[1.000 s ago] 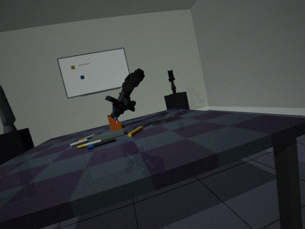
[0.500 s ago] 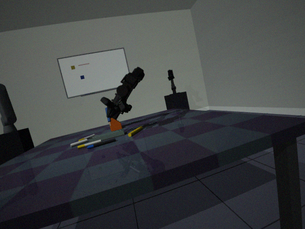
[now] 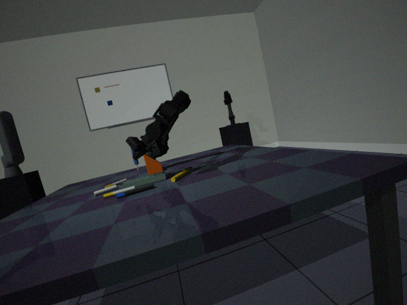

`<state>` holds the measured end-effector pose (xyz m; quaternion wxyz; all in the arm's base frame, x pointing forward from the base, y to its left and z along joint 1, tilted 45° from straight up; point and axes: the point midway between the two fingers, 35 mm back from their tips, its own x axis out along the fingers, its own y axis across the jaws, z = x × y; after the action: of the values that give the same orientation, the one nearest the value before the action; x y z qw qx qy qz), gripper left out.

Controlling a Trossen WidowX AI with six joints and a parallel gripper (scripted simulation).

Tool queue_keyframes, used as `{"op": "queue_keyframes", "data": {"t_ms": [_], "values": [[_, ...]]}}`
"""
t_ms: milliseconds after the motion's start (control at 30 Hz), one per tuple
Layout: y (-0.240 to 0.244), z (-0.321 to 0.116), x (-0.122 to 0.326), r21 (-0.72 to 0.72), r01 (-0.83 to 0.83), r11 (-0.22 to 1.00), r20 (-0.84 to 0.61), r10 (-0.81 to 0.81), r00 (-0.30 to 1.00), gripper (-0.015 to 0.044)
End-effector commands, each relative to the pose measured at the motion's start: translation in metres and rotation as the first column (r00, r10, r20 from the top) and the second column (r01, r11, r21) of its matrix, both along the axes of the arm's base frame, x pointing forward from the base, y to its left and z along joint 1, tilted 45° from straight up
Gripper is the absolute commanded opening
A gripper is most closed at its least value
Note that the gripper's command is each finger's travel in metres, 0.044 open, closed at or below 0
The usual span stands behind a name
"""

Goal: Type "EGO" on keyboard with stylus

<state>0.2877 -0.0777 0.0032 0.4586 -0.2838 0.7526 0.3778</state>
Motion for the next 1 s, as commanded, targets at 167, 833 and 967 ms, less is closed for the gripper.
{"op": "queue_keyframes", "data": {"t_ms": [167, 833, 967], "values": [[-0.013, -0.016, 0.004, 0.023, -0.146, 0.989, -0.114, 0.148, 0.982, 0.0], [0.011, -0.04, 0.003, 0.025, -0.149, 0.989, -0.117, 0.151, 0.982, 0.0], [0.011, -0.04, 0.003, 0.025, -0.149, 0.989, -0.117, 0.151, 0.982, 0.0]]}}
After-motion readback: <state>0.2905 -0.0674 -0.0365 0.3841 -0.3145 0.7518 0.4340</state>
